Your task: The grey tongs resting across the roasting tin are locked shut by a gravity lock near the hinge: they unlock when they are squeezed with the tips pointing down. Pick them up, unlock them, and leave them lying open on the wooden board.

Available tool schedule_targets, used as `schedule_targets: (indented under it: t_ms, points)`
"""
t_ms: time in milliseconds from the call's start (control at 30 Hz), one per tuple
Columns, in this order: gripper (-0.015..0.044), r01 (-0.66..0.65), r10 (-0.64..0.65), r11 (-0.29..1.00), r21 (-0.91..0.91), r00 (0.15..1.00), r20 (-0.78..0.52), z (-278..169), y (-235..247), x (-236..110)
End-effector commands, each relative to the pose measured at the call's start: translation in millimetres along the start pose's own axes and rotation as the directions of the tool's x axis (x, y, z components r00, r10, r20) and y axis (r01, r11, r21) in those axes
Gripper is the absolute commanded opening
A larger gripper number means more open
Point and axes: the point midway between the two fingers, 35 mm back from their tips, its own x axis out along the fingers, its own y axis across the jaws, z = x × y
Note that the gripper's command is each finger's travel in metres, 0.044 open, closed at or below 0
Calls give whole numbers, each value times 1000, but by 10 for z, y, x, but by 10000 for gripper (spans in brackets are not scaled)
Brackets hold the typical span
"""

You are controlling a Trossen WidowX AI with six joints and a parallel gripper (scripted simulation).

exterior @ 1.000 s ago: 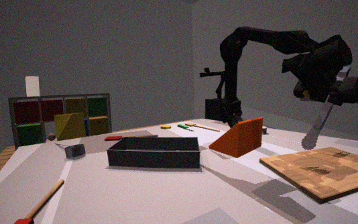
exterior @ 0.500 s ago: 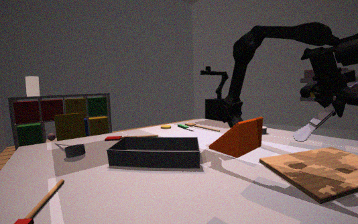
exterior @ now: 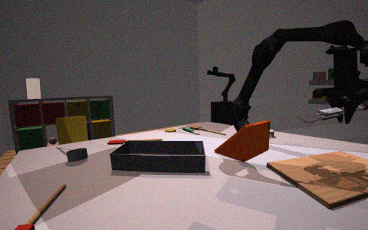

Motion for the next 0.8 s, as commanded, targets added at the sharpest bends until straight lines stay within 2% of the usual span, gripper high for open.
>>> schedule_targets:
  t_ms: [0,367,767]
  points:
    - [-150,21,-21,1000,-1,997,-74,3,-5,-23]
    - [-150,24,-24,1000,-2,996,-86,4,-8,-10]
    - [-150,24,-24,1000,-2,996,-86,2,-39,178]
